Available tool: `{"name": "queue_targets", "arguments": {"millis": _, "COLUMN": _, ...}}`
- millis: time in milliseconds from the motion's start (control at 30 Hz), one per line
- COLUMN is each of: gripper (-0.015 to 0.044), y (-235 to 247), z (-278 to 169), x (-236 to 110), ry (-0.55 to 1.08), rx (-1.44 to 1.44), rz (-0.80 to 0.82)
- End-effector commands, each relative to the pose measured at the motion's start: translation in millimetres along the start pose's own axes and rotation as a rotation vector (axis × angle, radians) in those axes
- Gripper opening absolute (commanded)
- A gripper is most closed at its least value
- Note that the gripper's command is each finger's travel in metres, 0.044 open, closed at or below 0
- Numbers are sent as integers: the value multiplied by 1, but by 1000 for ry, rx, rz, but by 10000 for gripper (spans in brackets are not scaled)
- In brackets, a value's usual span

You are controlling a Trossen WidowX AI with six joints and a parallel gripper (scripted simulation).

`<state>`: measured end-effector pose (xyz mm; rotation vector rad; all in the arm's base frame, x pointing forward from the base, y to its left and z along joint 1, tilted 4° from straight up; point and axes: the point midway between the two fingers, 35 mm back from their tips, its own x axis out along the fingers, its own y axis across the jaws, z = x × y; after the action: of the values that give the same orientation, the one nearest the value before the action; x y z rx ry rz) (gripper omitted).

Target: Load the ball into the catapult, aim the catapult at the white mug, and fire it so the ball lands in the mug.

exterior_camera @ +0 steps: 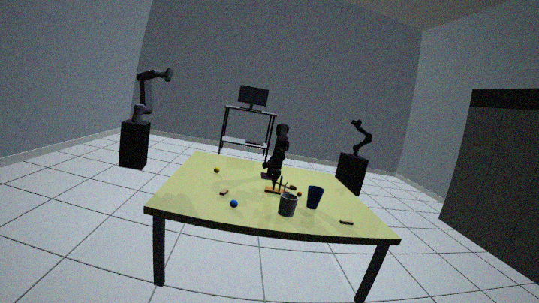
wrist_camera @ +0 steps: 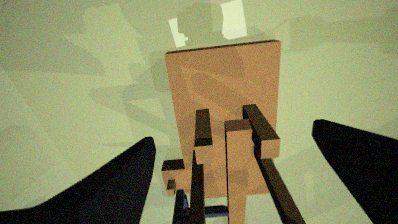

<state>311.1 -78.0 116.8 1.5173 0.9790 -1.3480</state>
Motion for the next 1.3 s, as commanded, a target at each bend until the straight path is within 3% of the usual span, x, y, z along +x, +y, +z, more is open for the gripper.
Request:
{"name": "queue_targets", "arguments": {"millis": 0, "gripper": 440, "y": -1, "z": 0, "x": 7, "ry": -1, "rx": 5, "rz": -4}}
{"name": "queue_targets", "arguments": {"millis": 567, "gripper": 440, "y": -2, "z": 0, "x": 32, "ry": -1, "rx": 5, "rz": -4}}
{"name": "queue_targets", "arguments": {"millis": 933, "gripper": 151, "y": -1, "z": 0, "x": 29, "ry": 0, "rx": 0, "rz": -2}}
{"name": "queue_targets", "arguments": {"millis": 1133, "gripper": 111, "y": -1, "z": 0, "x": 29, "ry": 0, "rx": 0, "rz": -2}}
{"name": "queue_targets", "arguments": {"millis": 1267, "gripper": 6, "y": 0, "z": 0, "x": -10, "ry": 0, "rx": 0, "rz": -3}}
